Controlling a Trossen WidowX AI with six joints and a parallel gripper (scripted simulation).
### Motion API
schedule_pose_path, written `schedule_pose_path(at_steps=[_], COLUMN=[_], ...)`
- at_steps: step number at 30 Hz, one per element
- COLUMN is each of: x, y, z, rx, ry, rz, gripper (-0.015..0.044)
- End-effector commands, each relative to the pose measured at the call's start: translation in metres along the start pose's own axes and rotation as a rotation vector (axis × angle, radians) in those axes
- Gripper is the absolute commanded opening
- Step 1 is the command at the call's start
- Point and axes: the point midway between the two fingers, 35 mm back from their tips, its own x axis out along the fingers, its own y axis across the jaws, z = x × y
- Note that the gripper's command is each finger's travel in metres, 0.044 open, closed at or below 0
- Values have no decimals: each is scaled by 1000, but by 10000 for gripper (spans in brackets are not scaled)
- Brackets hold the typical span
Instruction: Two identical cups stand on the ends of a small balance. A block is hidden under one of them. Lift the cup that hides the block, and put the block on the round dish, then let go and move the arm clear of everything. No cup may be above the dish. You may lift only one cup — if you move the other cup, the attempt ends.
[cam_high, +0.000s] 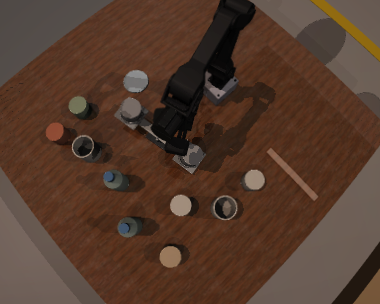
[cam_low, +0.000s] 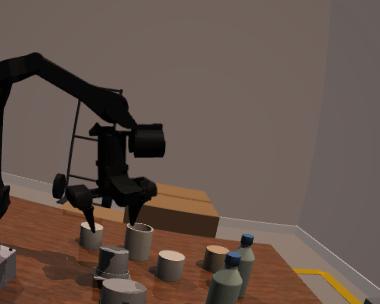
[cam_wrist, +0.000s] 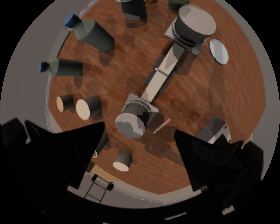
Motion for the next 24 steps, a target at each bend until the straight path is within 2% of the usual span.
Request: schedule_pose_path(at_steps=[1, 12, 24], x=[10, 44, 60], y=[8, 27, 25], z=[-8, -37, -37], rx=[95, 388, 392], ry=[-10, -78, -80], rz=[-47, -169, -171], gripper=[440, 440, 440])
